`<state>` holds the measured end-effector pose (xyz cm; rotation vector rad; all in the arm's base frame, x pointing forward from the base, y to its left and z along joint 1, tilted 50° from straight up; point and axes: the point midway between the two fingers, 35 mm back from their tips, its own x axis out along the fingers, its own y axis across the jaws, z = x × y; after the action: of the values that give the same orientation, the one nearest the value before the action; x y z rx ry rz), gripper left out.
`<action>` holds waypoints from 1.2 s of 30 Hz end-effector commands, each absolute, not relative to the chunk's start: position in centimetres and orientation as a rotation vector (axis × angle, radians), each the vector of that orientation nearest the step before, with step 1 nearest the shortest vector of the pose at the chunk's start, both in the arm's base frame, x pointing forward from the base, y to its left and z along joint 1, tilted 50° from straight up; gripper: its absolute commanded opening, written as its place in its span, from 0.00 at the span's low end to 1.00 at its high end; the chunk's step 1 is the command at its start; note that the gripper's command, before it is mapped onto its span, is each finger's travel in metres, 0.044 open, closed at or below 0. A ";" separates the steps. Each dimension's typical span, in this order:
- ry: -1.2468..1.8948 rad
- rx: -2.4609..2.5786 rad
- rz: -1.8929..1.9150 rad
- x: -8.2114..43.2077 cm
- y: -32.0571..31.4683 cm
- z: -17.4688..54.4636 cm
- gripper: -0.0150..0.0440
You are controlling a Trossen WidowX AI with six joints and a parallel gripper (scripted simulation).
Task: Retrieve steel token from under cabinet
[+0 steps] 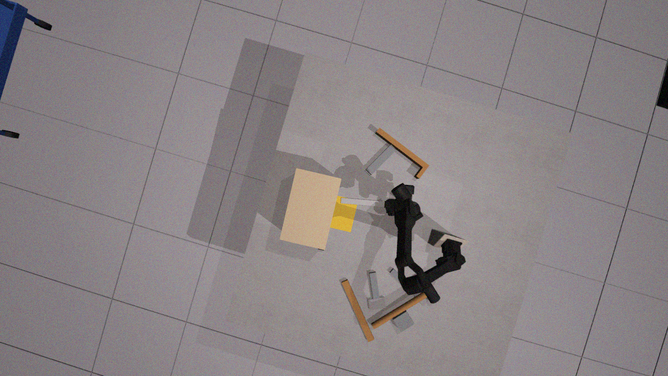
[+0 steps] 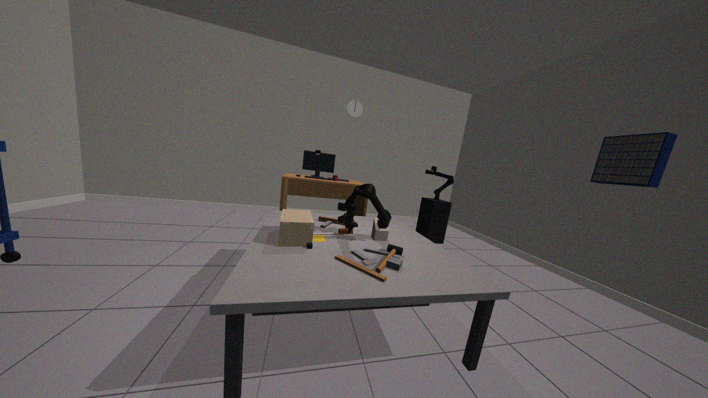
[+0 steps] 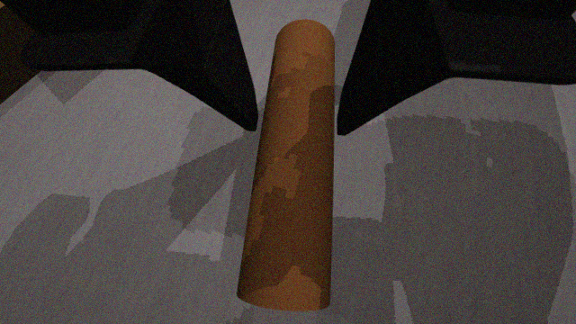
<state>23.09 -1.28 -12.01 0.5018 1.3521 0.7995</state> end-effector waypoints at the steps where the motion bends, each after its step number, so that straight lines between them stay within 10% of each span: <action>1: 1.352 0.502 0.800 23.1 -1.3 -12.0 0.51; 12: 1.352 0.502 0.800 23.1 -1.3 -12.0 0.25; 36: 1.357 0.512 0.798 26.1 -0.9 -11.5 0.25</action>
<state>25.30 -0.89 -11.49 0.5169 1.3570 0.8004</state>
